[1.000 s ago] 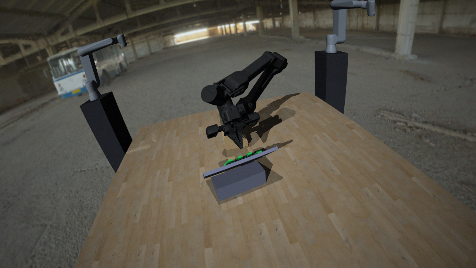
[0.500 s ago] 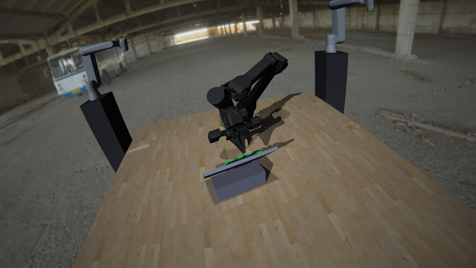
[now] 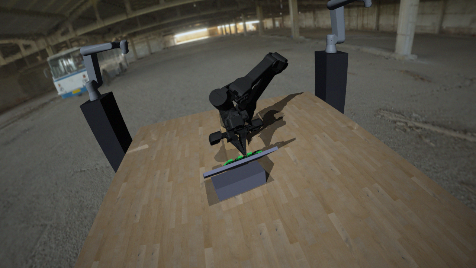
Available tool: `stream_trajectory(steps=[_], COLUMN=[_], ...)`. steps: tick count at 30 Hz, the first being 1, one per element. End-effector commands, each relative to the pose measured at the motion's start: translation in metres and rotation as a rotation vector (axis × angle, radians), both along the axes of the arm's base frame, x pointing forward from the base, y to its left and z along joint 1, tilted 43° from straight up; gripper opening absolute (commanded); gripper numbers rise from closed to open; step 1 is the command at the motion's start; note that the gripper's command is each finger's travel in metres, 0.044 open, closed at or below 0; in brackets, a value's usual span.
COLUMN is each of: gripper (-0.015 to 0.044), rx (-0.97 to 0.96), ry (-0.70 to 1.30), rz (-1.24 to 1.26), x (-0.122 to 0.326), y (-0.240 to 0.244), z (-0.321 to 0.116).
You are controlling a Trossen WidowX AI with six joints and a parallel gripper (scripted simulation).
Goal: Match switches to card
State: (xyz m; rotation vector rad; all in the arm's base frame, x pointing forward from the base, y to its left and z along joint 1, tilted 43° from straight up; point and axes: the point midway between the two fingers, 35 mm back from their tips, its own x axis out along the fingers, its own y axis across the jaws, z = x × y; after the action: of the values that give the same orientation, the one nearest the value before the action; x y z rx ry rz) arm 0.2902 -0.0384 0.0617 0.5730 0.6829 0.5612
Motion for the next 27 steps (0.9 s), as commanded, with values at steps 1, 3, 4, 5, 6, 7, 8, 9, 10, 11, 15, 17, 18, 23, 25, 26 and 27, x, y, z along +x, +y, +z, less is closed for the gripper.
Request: stream_trajectory(steps=[1, 3, 4, 5, 6, 7, 8, 9, 10, 11, 15, 17, 18, 23, 25, 26, 27], gripper=[0.0000, 0.0000, 0.0000, 0.0000, 0.0000, 0.0000, 0.0000, 0.0000, 0.0000, 0.0000, 0.0000, 0.0000, 0.0000, 0.0000, 0.0000, 0.0000, 0.0000], rx=[-0.002, -0.002, -0.002, -0.002, -0.002, -0.002, -0.002, -0.002, -0.002, -0.002, -0.002, -0.002, -0.002, -0.002, -0.002, -0.002, -0.002], ry=[0.004, 0.004, 0.004, 0.004, 0.004, 0.004, 0.004, 0.004, 0.004, 0.004, 0.004, 0.004, 0.004, 0.004, 0.004, 0.004, 0.004], rz=[-0.004, -0.004, -0.004, -0.004, -0.004, -0.004, -0.004, -0.004, -0.004, -0.004, -0.004, -0.004, -0.004, -0.004, -0.004, -0.004, -0.004], x=[0.0002, 0.0002, 0.0002, 0.0002, 0.0002, 0.0002, 0.0002, 0.0003, 0.0004, 0.0005, 0.0008, 0.0010, 0.0010, 0.0015, 0.0016, 0.0017, 0.0018], y=[-0.0005, -0.0005, -0.0005, -0.0005, -0.0005, -0.0005, -0.0005, -0.0004, -0.0003, -0.0002, 0.0001, 0.0003, 0.0004, 0.0008, 0.0010, 0.0011, 0.0012], z=[-0.0009, -0.0009, -0.0009, -0.0009, -0.0009, -0.0009, -0.0009, -0.0009, -0.0010, -0.0011, -0.0013, -0.0014, -0.0015, -0.0017, -0.0019, -0.0019, -0.0020])
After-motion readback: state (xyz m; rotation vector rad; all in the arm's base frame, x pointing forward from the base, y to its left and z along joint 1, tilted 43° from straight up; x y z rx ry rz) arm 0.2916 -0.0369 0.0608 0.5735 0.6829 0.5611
